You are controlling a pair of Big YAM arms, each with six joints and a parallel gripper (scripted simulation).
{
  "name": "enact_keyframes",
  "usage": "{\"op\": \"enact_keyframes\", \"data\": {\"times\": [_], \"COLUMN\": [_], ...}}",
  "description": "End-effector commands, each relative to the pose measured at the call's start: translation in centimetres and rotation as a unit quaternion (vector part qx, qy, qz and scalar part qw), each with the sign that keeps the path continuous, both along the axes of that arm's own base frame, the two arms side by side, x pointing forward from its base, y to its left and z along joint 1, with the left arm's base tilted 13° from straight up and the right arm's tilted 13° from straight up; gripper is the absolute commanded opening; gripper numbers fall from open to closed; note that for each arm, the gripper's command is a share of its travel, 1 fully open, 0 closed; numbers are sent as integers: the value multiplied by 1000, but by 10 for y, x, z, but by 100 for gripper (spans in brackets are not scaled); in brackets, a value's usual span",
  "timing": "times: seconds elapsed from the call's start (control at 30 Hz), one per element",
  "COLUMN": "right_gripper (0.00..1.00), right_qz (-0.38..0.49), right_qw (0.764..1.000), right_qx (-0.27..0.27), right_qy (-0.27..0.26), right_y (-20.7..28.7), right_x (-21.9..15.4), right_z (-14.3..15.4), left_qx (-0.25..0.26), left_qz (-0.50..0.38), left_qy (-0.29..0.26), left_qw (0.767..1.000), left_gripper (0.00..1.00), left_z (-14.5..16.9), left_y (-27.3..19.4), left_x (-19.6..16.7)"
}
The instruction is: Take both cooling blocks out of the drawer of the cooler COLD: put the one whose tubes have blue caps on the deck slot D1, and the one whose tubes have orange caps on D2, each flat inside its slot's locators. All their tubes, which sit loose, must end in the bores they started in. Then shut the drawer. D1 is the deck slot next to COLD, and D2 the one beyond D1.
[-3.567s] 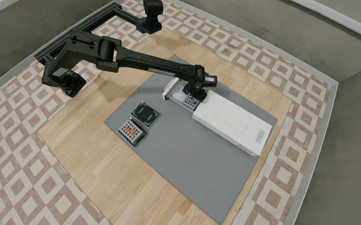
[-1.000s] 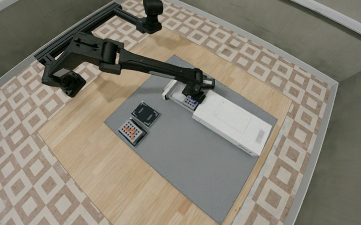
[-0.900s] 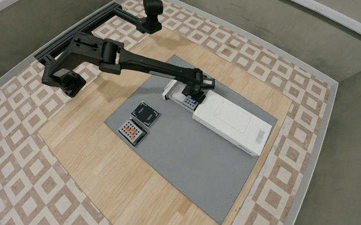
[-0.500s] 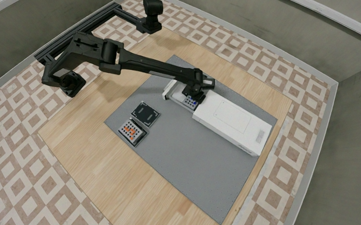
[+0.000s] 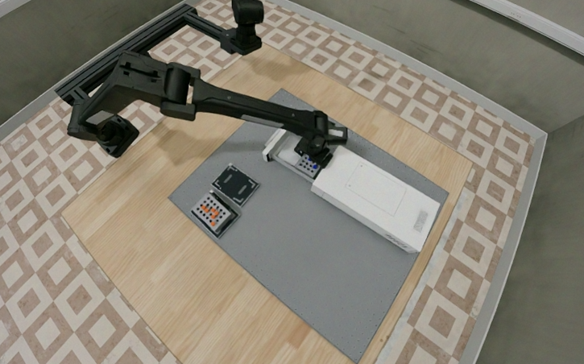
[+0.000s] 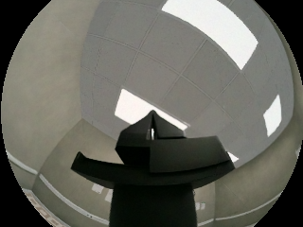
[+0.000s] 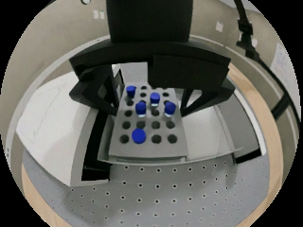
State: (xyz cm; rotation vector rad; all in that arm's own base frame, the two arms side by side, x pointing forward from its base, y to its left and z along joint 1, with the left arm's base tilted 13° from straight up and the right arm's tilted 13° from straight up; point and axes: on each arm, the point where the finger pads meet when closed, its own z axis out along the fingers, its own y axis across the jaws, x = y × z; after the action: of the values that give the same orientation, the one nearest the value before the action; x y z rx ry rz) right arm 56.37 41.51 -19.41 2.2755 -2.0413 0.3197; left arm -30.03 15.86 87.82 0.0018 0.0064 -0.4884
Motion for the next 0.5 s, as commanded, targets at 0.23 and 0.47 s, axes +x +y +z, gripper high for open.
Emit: {"op": "enact_keyframes", "data": {"times": [0.23,0.47], "right_gripper": [100,100], "right_qz": [-1,-1], "right_qw": [1000,1000], "right_qx": [4,4], "right_qy": [-7,-7], "right_y": [-1,0], "right_x": [19,20], "right_z": [-6,-6], "left_qx": [9,9], "left_qz": [-1,-1], "left_qy": [15,15], "left_qw": [1000,1000], "left_gripper": [0,0], "left_z": [8,8], "left_y": [-10,-10], "left_x": [21,21]}}
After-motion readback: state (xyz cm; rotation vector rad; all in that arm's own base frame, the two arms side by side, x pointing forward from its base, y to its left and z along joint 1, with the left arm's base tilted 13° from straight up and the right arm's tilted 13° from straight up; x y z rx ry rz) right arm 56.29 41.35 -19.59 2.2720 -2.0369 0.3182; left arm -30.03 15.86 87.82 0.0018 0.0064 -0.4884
